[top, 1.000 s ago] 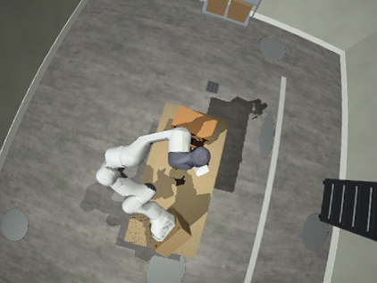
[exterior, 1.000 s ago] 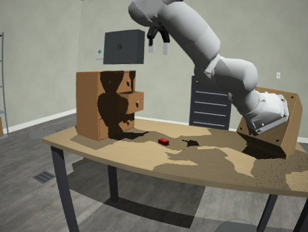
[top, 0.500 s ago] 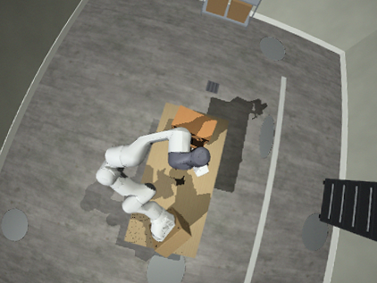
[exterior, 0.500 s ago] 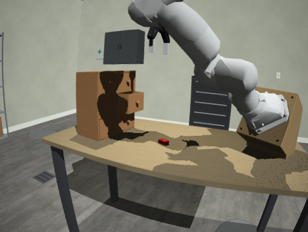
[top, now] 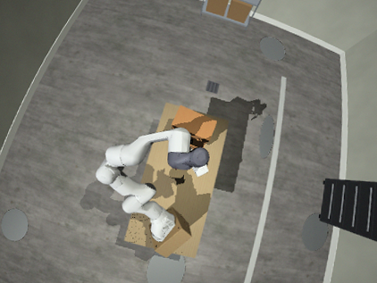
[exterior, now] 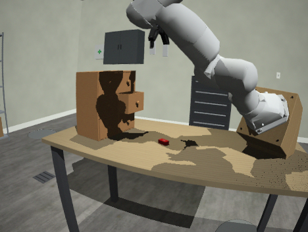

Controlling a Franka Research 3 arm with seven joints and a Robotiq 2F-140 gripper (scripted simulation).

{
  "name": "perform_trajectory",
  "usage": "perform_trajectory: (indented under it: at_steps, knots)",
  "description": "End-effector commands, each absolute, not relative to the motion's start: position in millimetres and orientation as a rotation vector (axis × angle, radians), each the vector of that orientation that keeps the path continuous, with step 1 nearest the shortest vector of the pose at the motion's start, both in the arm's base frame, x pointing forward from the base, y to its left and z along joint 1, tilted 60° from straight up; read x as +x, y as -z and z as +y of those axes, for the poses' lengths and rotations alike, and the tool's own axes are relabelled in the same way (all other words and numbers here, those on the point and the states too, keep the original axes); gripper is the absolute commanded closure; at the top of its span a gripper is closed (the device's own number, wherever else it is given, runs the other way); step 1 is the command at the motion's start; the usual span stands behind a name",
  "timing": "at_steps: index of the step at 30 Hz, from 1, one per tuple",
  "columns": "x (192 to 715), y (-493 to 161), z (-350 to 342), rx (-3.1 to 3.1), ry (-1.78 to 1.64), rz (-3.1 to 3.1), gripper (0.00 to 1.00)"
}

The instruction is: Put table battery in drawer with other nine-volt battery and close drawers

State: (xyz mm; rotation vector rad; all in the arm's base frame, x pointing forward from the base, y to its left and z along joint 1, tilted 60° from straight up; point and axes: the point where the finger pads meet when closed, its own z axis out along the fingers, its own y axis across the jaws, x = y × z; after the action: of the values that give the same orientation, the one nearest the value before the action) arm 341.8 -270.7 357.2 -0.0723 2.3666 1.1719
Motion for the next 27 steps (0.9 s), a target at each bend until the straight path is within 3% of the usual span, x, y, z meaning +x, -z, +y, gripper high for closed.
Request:
perform_trajectory:
  at_steps: [1, 27]
  knots:
    - [343.8, -356.2, -269.0, -0.147, -1.132, 2.343, 0.00]
    - [351.3, -335.3, -226.7, -0.577, -0.935, 2.184, 0.00]
